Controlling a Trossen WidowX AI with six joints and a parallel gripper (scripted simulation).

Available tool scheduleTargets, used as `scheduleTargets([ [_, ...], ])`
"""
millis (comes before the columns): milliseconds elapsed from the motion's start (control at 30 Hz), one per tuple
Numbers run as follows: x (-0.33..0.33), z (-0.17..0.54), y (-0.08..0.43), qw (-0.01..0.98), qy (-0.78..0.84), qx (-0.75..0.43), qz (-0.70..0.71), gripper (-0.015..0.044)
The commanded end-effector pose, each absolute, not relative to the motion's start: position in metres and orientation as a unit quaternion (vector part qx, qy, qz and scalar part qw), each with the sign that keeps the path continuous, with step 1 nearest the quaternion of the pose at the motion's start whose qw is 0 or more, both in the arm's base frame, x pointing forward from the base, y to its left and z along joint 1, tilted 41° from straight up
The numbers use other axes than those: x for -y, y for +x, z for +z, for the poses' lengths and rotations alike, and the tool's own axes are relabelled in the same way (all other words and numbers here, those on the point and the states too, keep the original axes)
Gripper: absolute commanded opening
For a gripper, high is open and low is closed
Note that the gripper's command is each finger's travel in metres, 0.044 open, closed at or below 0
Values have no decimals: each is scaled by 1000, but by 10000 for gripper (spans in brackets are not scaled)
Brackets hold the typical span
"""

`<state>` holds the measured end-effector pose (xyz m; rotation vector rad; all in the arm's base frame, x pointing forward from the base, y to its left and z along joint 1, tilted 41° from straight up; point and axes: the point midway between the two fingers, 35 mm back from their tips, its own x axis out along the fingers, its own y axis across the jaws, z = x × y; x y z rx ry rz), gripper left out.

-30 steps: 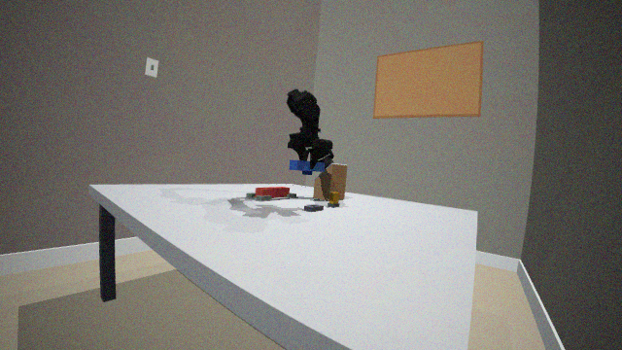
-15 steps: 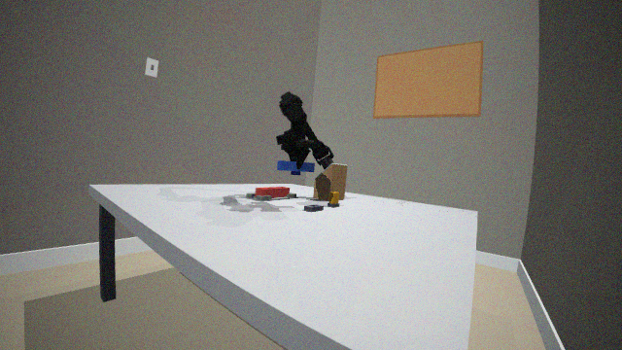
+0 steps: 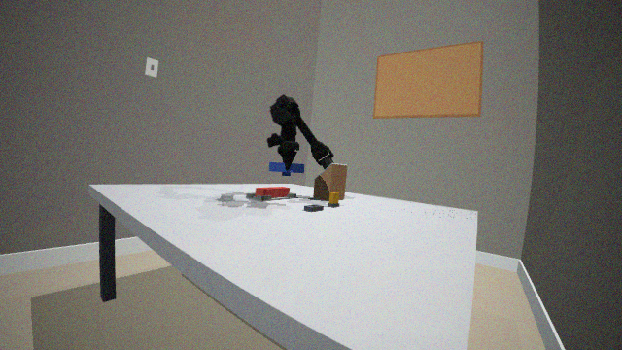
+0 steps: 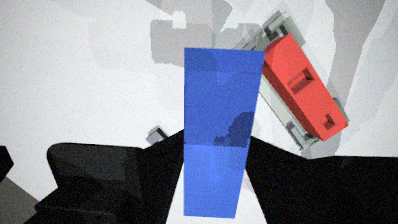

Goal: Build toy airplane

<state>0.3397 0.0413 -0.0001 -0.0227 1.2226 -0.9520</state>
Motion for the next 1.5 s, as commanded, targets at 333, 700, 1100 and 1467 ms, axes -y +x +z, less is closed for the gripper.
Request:
scheduleTargets([
  [333,0,24,334,712,75,-493,-495,0],
  [700,31,40,325,702,140,-440,-542,0],
  [1100,63,56,310,684,208,-375,-590,0],
  [1467,79,64,301,671,243,-337,-614,79],
])
